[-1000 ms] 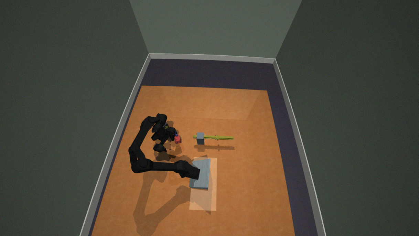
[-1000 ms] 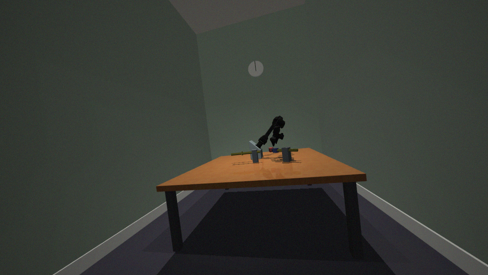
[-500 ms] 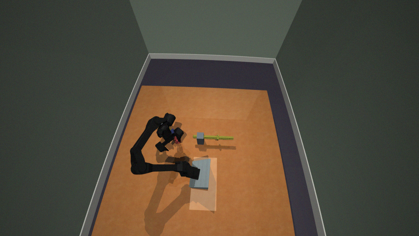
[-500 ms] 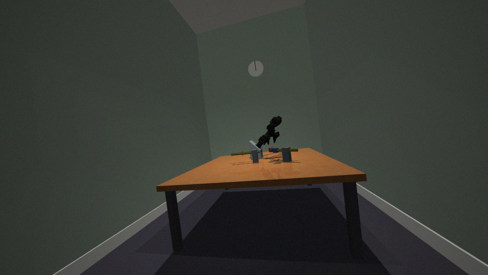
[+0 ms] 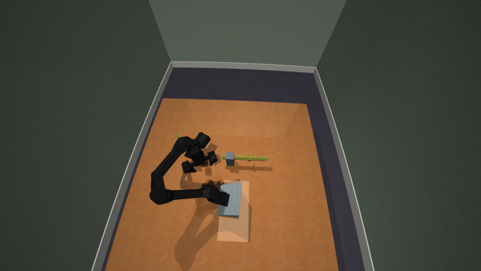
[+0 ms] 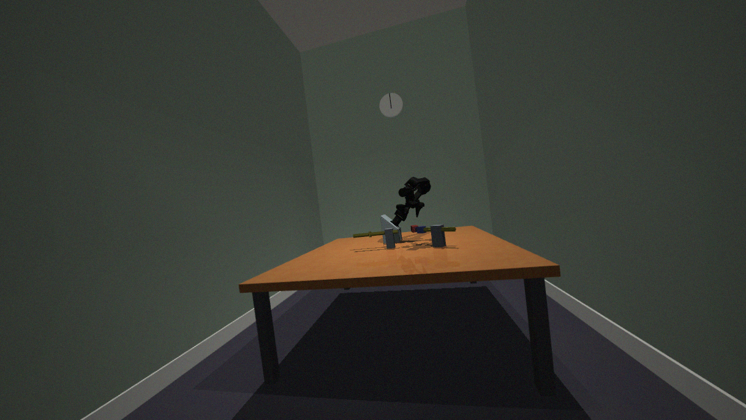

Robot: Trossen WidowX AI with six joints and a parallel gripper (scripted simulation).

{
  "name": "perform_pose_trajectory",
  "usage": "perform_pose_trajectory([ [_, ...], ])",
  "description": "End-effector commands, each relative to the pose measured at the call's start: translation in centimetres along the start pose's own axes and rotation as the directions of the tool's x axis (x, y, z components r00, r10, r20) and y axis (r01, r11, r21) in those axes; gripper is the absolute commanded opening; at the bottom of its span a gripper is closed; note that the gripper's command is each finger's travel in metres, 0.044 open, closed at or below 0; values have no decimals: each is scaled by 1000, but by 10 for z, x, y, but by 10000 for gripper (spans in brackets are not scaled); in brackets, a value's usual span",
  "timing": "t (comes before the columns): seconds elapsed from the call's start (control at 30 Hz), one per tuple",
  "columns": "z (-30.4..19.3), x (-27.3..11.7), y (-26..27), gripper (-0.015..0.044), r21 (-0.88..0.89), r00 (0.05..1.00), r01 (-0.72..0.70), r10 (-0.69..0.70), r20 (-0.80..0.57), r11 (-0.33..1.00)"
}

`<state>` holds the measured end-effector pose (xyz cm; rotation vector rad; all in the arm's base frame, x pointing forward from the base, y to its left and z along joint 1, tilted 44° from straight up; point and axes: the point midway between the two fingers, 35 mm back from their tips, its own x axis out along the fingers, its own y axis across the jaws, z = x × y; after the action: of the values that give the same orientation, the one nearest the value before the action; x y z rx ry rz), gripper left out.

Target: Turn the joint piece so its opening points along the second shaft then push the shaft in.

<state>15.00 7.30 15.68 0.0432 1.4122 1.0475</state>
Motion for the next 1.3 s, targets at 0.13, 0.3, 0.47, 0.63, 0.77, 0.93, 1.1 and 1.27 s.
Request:
perform_pose_trajectory([
  [0.13, -8, -2, -4, 440, 131, 999, -13, 8, 39, 991],
  [0.3, -6, 7, -6, 440, 133, 999, -12, 7, 38, 991],
  [0.47, -2, 25, -7, 440, 137, 999, -14, 9, 36, 991],
  [0.63, 1, 44, -7, 440, 139, 999, -19, 14, 35, 990],
  [0.77, 2, 58, -5, 440, 141, 999, -26, 22, 34, 990],
  [0.93, 3, 74, -3, 440, 143, 999, -37, 33, 33, 989],
  [1.1, 12, 72, -4, 440, 143, 999, -37, 33, 33, 989],
  [1.27, 33, 69, -7, 440, 142, 999, -36, 32, 34, 989],
])
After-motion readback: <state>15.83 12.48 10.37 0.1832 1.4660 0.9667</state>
